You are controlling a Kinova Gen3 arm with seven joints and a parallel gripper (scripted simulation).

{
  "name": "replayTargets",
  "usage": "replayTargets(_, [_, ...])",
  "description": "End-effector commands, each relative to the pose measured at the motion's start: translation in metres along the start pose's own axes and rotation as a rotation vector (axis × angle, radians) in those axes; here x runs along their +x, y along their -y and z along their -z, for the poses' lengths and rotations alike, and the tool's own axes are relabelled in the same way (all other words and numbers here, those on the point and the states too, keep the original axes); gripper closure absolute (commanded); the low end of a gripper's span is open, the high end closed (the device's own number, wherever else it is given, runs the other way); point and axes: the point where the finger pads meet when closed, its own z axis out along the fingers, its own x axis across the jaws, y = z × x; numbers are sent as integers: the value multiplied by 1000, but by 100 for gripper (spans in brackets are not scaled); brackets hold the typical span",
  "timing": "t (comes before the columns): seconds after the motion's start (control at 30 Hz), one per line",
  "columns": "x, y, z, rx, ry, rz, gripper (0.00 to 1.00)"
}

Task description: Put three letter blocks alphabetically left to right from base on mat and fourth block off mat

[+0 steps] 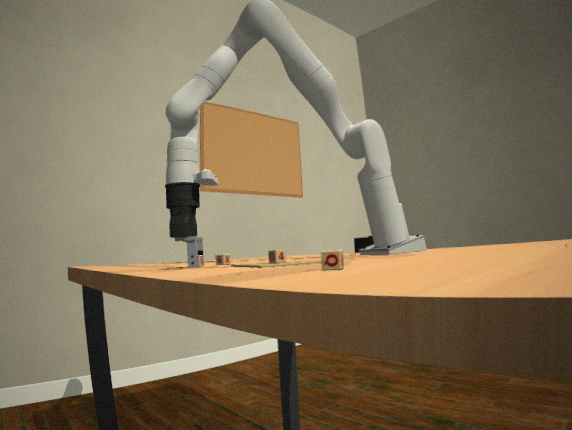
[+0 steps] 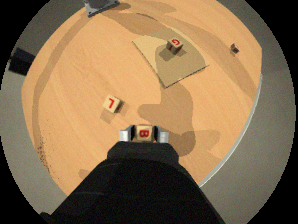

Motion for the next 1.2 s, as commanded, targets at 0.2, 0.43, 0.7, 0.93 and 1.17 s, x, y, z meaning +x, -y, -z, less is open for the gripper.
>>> replayTargets(0.2, [0, -1, 1, -2, -1, 0, 21])
replayTargets(0.43, [0, -1, 1, -2, -1, 0, 51])
replayTargets(0.7, [0, -1, 1, -2, -1, 0, 51])
replayTargets(0.93, [0, -1, 1, -2, -1, 0, 51])
replayTargets(1.17, [0, -1, 1, -2, -1, 0, 51])
